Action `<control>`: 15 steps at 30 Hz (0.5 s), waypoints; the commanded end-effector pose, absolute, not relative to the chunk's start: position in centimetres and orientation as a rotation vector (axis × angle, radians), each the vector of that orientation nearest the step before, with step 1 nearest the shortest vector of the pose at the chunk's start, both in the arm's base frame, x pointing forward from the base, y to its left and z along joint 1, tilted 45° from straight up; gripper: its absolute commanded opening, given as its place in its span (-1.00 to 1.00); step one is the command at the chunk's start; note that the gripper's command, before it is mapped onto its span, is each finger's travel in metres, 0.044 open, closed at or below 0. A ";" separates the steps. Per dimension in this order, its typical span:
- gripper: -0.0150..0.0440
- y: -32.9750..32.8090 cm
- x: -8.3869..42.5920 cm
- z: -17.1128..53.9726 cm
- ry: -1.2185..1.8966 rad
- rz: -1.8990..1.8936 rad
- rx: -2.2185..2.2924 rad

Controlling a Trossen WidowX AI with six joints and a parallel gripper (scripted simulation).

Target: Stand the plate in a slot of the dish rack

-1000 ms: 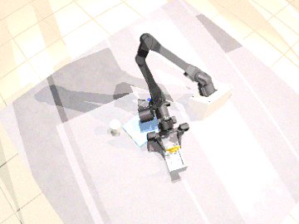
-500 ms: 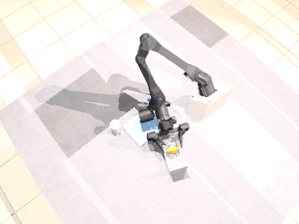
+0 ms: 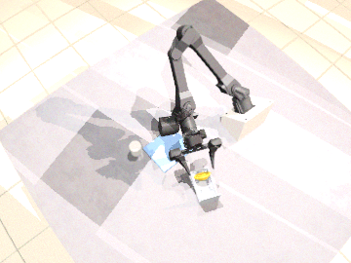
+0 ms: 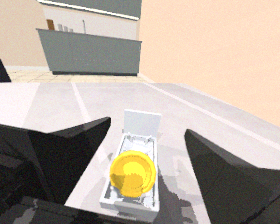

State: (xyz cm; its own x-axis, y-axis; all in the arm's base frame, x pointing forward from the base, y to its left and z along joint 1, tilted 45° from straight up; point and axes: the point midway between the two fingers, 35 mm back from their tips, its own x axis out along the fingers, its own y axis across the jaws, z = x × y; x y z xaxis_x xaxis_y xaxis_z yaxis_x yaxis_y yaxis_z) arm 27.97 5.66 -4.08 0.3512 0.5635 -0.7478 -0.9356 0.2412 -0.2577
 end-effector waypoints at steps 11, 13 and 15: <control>0.86 9.6 27.9 -0.4 0.650 1.099 -0.730; 0.86 9.7 27.8 -0.6 0.716 1.081 -0.699; 0.86 9.9 27.7 -0.7 0.781 1.060 -0.671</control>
State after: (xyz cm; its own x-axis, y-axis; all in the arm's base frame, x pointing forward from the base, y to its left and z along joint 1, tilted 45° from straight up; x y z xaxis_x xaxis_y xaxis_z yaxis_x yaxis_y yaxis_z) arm 27.64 9.53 -0.76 0.3049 0.5315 -0.7903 -0.9405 0.2987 -0.1619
